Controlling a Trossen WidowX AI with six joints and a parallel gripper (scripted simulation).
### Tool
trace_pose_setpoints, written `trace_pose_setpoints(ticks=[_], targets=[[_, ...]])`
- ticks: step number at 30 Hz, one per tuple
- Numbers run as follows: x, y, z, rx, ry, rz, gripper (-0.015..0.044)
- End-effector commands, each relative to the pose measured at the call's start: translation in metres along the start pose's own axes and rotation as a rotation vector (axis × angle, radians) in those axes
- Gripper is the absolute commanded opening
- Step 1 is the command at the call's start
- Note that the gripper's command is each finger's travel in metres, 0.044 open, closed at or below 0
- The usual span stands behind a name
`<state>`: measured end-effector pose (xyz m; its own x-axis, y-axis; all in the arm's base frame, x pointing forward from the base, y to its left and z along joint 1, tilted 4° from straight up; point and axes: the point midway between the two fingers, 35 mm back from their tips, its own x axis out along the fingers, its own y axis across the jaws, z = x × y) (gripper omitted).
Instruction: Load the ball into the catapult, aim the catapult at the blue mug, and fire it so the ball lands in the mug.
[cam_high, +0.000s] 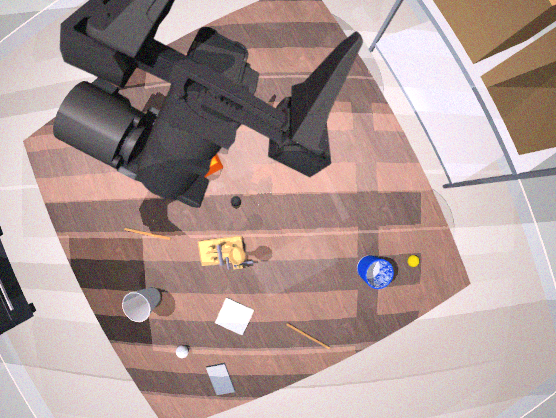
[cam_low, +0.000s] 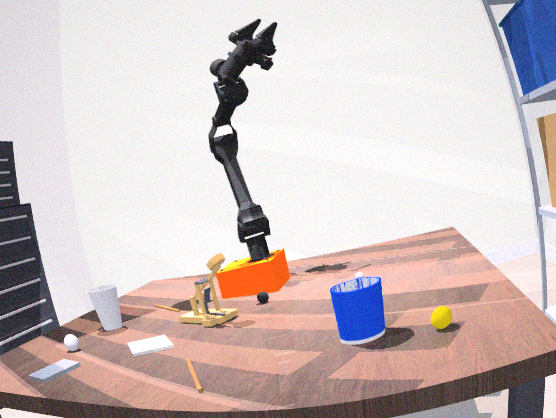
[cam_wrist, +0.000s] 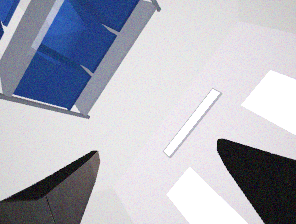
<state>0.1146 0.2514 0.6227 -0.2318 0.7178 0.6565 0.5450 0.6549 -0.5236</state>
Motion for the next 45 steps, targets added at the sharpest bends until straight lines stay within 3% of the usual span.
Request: trace_pose_setpoints(ticks=[1,10,21,45], targets=[[-0.007,0.03,-0.016,0.062,0.067,0.095,0.044],[-0.036,0.1,-0.048,0.19,0.227,0.317,0.044],[-0.098,0.179,-0.08,0.322,0.434,0.587,0.044],[-0.286,0.289,-0.085,0.611,0.93,1.183,0.044]])
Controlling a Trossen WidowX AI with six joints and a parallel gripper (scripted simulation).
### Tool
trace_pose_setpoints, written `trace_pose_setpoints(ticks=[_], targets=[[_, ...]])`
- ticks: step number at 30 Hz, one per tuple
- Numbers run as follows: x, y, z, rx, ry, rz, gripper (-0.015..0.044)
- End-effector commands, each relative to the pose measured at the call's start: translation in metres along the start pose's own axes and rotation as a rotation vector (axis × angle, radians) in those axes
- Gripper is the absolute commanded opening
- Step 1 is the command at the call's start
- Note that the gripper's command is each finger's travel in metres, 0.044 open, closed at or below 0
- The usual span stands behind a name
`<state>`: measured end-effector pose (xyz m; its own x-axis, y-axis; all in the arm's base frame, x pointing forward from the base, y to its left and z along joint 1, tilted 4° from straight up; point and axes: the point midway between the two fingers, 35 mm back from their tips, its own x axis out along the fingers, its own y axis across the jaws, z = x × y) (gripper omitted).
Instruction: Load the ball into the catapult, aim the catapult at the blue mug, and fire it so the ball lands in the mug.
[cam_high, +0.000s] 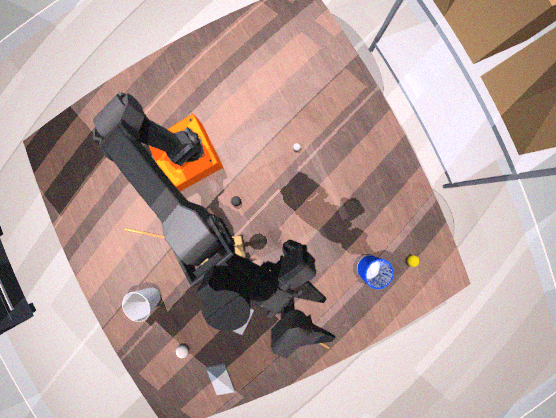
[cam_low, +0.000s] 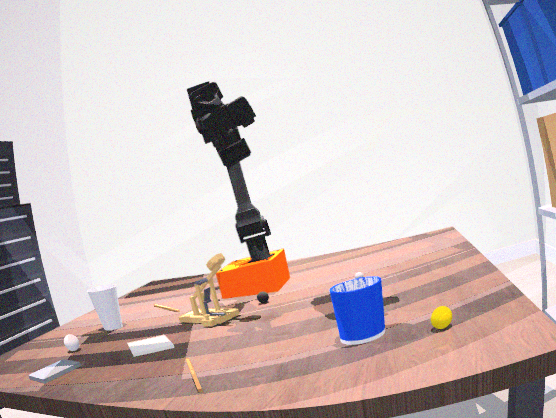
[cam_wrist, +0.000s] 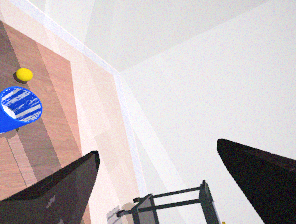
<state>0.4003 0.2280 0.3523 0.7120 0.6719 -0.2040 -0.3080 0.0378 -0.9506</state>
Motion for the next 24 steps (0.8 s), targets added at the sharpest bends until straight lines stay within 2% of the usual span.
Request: trace_pose_setpoints(ticks=[1,12,24], targets=[[0.001,0.026,-0.025,0.053,0.084,0.093,0.044],[-0.012,0.1,-0.086,0.186,0.308,0.367,0.044],[-0.055,0.176,-0.134,0.318,0.539,0.676,0.044]])
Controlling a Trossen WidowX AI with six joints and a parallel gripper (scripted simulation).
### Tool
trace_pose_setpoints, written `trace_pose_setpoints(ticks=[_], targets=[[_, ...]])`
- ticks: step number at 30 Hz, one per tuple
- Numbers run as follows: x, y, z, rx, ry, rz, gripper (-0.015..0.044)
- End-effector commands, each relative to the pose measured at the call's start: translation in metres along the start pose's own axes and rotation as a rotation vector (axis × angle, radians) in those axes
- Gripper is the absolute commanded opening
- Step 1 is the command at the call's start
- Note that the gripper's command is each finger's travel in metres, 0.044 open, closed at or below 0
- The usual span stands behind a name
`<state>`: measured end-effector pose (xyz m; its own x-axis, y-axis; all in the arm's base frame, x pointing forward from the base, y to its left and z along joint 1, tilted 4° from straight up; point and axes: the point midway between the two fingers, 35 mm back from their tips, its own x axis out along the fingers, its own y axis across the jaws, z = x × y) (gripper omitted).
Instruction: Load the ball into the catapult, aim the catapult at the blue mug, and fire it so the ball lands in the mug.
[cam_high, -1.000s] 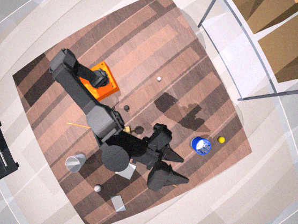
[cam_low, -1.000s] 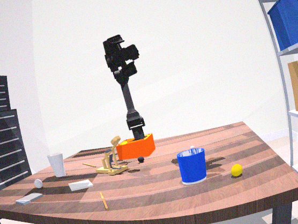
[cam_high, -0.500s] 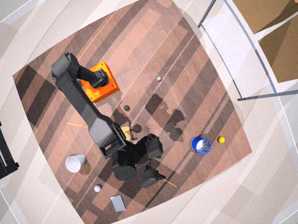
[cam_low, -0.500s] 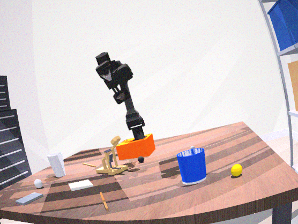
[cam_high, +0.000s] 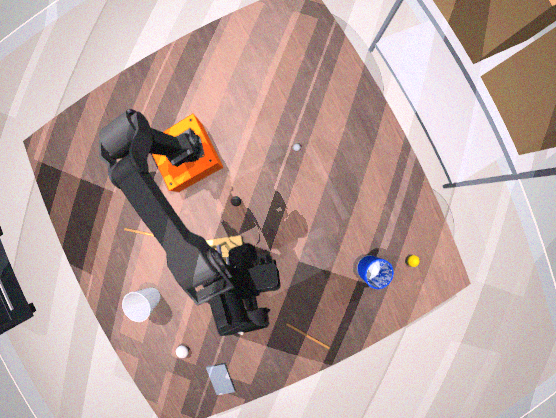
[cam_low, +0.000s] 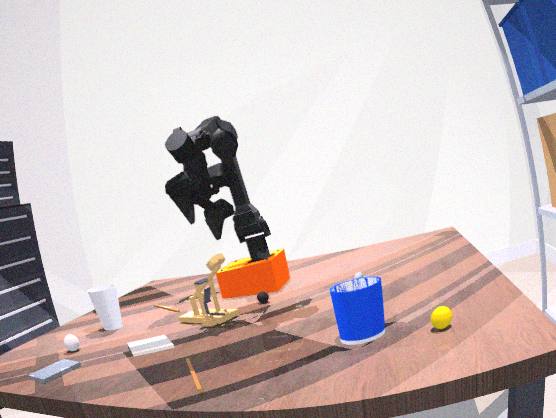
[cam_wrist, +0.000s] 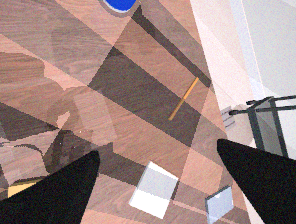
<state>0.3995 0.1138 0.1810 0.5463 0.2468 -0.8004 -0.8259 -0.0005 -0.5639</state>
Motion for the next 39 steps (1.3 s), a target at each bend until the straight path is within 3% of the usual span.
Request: trace_pose_setpoints(ticks=[1,16,21,37,39], targets=[[0.006,0.021,-0.023,0.045,0.076,0.099,0.044],[-0.003,0.106,-0.098,0.168,0.334,0.501,0.044],[-0.004,0.11,-0.101,0.172,0.344,0.519,0.044],[-0.004,0.11,-0.101,0.172,0.344,0.519,0.002],[-0.004,0.11,-0.101,0.172,0.344,0.519,0.0]])
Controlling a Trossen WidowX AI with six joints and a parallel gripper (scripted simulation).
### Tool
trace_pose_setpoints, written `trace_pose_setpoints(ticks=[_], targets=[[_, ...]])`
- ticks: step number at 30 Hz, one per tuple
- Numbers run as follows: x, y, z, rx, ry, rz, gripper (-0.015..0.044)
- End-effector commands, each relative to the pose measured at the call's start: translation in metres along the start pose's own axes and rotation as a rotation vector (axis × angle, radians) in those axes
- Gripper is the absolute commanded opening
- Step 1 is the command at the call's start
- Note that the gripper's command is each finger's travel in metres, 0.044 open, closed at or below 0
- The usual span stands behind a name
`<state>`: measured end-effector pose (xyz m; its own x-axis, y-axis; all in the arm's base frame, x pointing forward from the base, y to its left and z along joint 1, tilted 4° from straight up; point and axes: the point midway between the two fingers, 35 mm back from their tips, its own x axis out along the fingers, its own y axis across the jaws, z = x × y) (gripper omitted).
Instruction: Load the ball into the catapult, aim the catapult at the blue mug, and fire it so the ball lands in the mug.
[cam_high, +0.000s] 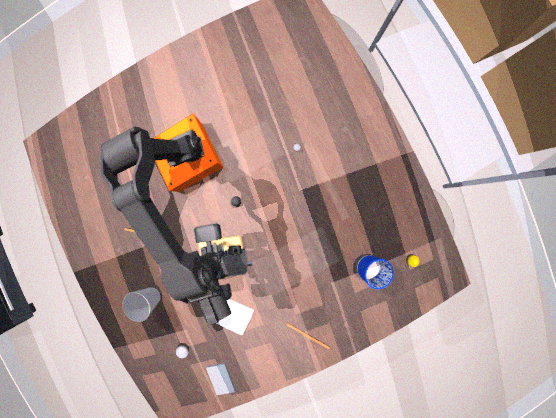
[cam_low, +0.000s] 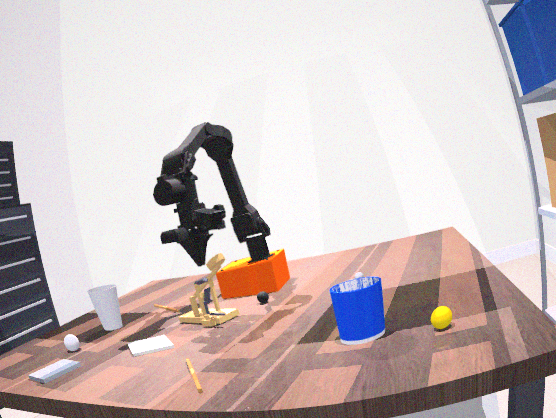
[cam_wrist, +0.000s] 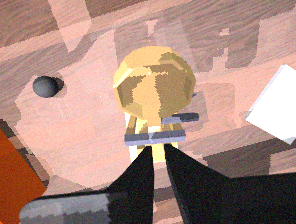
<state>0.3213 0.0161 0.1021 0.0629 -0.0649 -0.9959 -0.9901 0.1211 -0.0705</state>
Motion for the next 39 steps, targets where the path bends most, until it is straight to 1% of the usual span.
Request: trace_pose_setpoints(ticks=[1,10,39], targets=[[0.0,0.0,-0.001,0.005,0.004,0.002,0.0],[0.002,0.0,0.0,0.005,0.004,0.002,0.0],[0.043,-0.002,0.025,0.005,0.002,0.002,0.0]])
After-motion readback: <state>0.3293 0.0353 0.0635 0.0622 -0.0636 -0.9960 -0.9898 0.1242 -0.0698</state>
